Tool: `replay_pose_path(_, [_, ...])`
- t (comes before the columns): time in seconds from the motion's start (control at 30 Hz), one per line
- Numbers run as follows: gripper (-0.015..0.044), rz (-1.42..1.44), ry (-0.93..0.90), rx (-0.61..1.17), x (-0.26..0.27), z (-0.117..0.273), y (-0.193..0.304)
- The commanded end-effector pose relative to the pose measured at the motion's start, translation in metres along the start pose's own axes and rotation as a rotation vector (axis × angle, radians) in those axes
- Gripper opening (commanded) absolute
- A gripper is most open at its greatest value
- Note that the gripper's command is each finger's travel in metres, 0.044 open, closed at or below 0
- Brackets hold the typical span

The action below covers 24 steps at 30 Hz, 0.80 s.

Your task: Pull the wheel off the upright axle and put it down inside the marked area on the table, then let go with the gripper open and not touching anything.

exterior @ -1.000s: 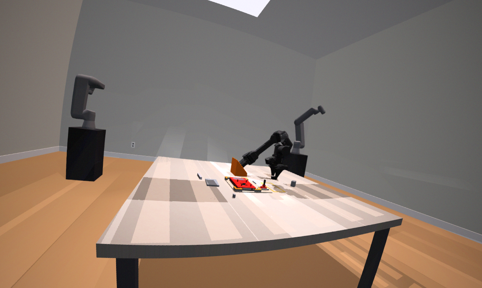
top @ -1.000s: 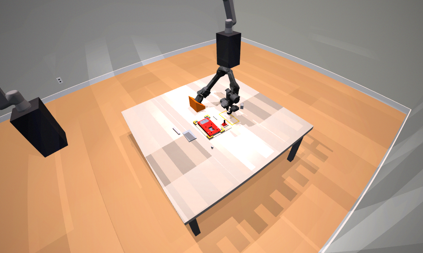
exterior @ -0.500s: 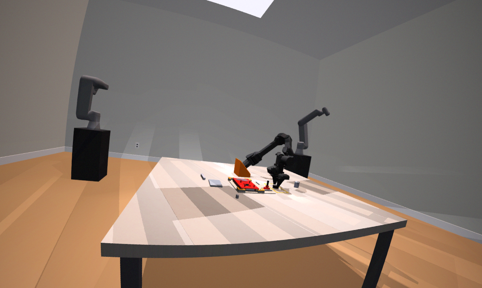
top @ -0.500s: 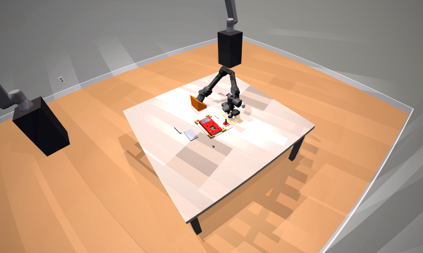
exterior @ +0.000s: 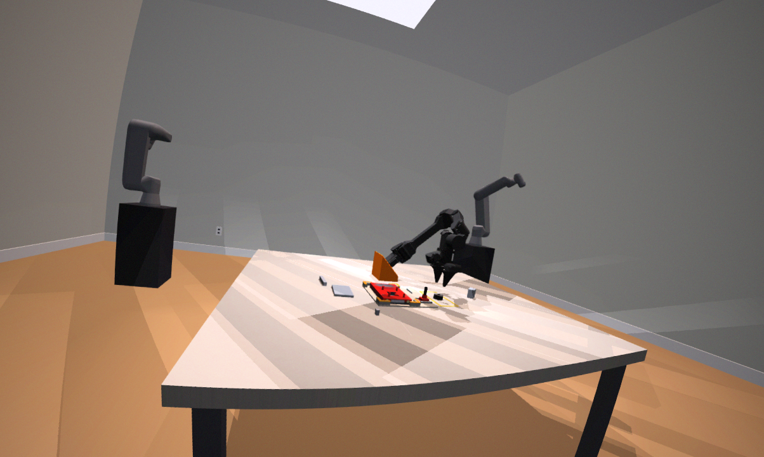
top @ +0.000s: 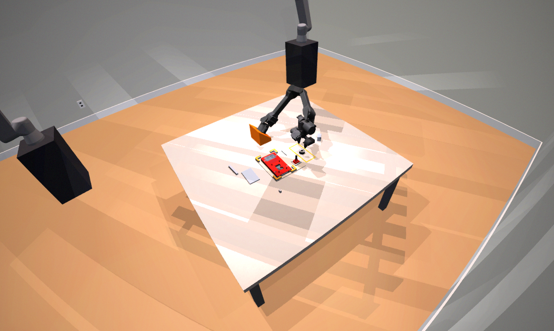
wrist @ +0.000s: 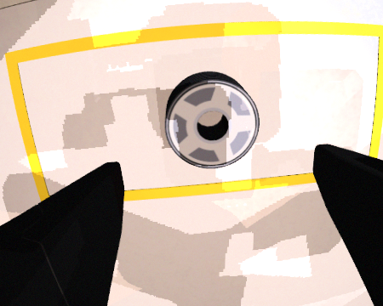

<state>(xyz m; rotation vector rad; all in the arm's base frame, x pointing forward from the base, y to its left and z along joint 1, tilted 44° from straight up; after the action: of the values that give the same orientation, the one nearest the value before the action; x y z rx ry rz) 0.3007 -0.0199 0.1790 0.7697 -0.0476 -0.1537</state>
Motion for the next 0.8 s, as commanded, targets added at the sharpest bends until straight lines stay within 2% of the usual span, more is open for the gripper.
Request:
replay_pose_path(0.0, [0.0300,0.007,0.002,0.002,-0.001,0.010,0.002])
replay_pose_path(0.07, [0.0352,0.001,-0.008,-0.004,-0.006,0.011,-0.005])
replay_pose_path(0.17, [0.0431,0.000,-0.002,-0.013,-0.037,0.034,-0.025])
replay_pose_path(0.2, [0.0440,0.000,0.000,-0.012,-0.049,0.042,-0.031])
replay_pose_path(0.33, [0.0440,0.002,0.007,-0.001,-0.078,0.056,-0.041])
replay_pose_path(0.77, [0.0440,0.002,0.007,-0.001,-0.078,0.056,-0.041])
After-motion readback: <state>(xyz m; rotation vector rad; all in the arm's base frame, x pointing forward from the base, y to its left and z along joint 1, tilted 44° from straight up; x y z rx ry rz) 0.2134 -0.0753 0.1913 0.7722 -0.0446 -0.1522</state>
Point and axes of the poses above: the point midway between the two fingers, 35 mm back from their tips, its own z axis back along the fingers, its own x axis across the jaws, y = z × x, the point moved 9 cm from there along z, back along the fingers, and after that the axes turned 3 degrees about -z, right-handed, at the moved point
